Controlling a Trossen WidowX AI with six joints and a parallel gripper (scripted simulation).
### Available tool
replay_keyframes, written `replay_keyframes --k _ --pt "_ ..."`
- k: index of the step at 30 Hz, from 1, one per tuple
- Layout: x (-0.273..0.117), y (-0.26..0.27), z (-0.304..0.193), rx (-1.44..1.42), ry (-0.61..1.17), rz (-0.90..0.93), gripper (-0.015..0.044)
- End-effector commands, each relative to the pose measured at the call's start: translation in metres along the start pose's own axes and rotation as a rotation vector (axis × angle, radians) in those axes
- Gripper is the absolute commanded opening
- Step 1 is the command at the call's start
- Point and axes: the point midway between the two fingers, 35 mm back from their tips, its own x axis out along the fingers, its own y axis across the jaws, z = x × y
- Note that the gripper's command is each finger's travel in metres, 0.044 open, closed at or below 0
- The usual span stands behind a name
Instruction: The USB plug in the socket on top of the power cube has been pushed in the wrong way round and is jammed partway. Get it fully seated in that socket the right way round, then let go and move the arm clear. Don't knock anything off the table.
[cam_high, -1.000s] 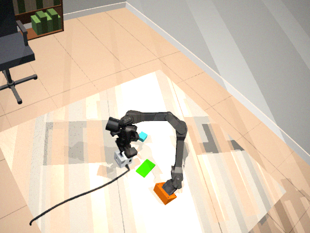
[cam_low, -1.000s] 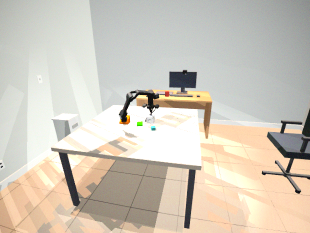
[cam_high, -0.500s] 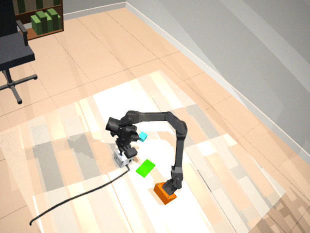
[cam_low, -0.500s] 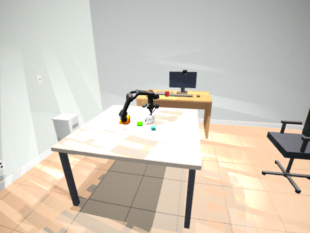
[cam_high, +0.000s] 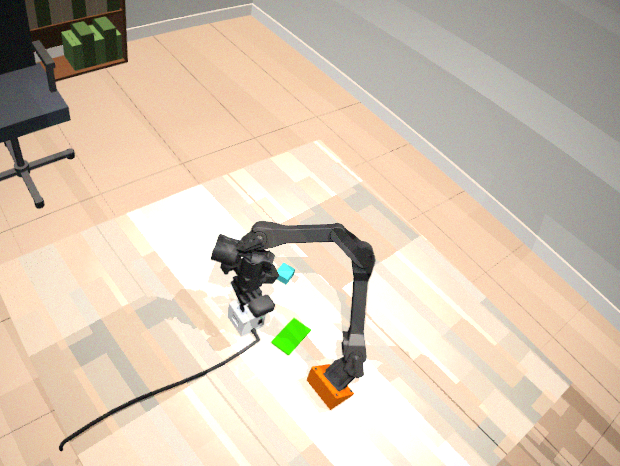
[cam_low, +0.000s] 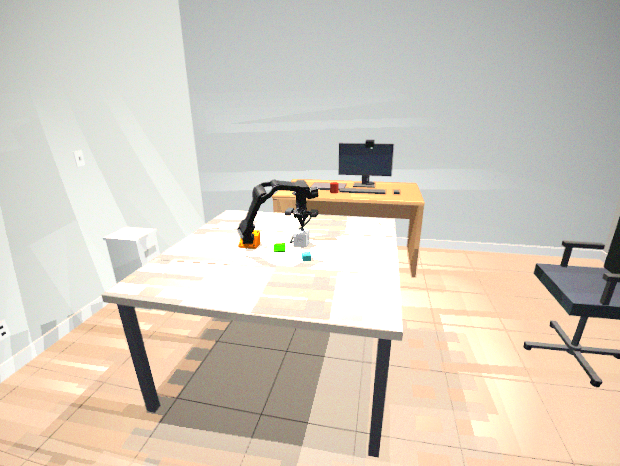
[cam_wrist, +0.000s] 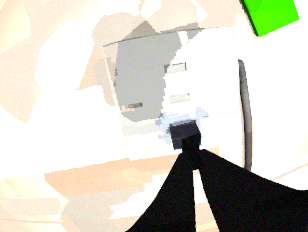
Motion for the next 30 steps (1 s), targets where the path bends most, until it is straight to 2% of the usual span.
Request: replay_keyframes --k 1,30 --pt "0.0011 0.0 0.0002 -0.003 -0.001 0.001 0.0" --pt "0.0046 0.0 0.0005 -0.003 -0.001 0.001 0.0"
